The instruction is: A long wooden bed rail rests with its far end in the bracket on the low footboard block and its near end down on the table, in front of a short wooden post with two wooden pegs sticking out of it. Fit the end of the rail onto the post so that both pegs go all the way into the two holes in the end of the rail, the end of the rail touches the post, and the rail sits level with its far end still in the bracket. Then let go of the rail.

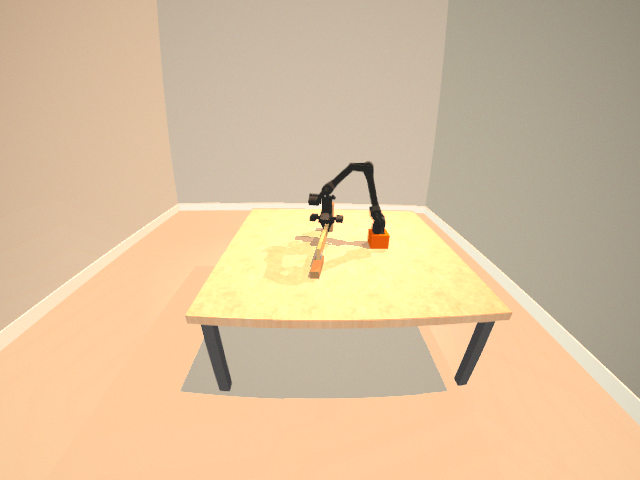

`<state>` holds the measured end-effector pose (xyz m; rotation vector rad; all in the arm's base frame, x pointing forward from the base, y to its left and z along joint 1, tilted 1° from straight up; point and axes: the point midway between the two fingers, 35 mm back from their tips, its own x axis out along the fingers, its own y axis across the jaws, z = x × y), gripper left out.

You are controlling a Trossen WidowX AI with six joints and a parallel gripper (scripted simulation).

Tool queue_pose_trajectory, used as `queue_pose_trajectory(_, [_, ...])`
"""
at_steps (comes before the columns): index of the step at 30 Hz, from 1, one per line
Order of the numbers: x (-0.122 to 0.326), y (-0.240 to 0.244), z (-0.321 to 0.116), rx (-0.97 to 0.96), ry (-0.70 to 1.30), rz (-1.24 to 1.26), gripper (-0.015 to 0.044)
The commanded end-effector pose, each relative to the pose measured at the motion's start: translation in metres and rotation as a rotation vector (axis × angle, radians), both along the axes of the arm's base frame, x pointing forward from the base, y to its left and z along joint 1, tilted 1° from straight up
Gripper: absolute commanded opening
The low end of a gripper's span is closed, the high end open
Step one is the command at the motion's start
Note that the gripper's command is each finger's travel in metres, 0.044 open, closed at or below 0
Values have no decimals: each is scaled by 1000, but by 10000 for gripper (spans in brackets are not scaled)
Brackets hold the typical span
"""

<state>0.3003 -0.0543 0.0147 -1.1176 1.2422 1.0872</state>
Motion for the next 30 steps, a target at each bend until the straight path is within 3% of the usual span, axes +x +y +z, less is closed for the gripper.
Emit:
queue_pose_trajectory(1, [0, -2, 0, -1, -2, 0, 0])
queue_pose_trajectory(30, [0, -3, 2, -1, -2, 0, 0])
